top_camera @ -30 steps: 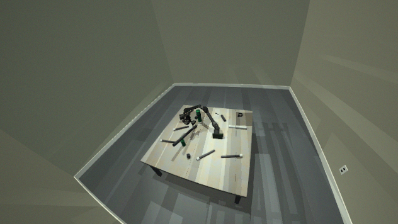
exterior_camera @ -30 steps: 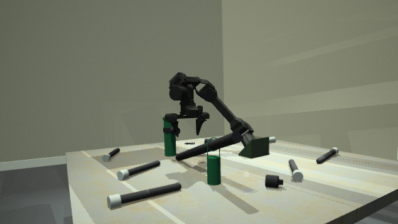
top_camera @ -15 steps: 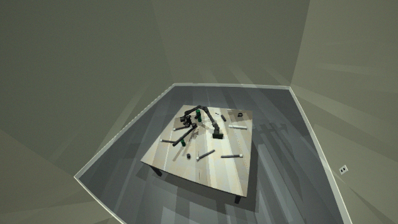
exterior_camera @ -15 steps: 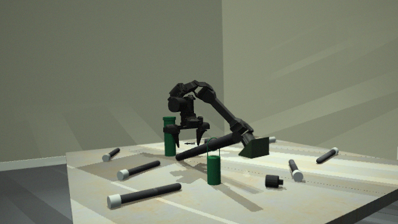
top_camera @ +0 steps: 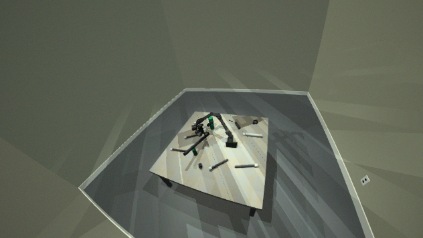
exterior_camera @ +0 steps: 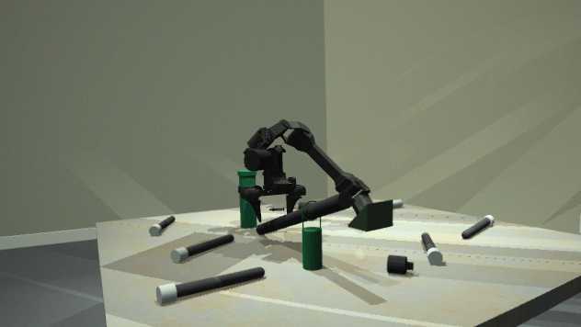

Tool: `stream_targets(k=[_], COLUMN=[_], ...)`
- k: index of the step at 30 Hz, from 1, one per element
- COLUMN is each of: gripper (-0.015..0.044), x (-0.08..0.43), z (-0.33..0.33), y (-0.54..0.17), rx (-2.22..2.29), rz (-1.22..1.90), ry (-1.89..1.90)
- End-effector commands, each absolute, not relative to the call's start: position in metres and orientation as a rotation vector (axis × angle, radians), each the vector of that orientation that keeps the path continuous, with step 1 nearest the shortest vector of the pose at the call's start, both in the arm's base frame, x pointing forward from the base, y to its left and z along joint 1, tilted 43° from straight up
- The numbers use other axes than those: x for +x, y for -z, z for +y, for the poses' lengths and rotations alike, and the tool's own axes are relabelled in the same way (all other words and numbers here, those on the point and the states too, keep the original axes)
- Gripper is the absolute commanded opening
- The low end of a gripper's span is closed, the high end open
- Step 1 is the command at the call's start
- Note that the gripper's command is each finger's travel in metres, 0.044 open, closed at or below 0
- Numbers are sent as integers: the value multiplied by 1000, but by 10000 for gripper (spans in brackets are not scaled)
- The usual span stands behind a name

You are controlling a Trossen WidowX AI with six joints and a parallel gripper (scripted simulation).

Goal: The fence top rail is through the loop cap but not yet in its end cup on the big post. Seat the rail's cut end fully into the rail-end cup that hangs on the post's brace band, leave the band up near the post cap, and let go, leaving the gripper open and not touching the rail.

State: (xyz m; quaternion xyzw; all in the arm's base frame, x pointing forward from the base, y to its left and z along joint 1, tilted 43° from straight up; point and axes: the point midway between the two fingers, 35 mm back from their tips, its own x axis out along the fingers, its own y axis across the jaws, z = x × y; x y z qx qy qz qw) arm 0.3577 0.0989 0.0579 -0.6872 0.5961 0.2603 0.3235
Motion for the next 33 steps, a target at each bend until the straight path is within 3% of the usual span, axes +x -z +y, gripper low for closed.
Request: stream_targets(k=[1, 24, 33], gripper=[440, 440, 204], x=[359, 363, 363], z=[95, 71, 71], y=[-54, -29, -28], rx=[-1811, -1813, -1813], rz=[1564, 1565, 1564], ry=[-682, -680, -680])
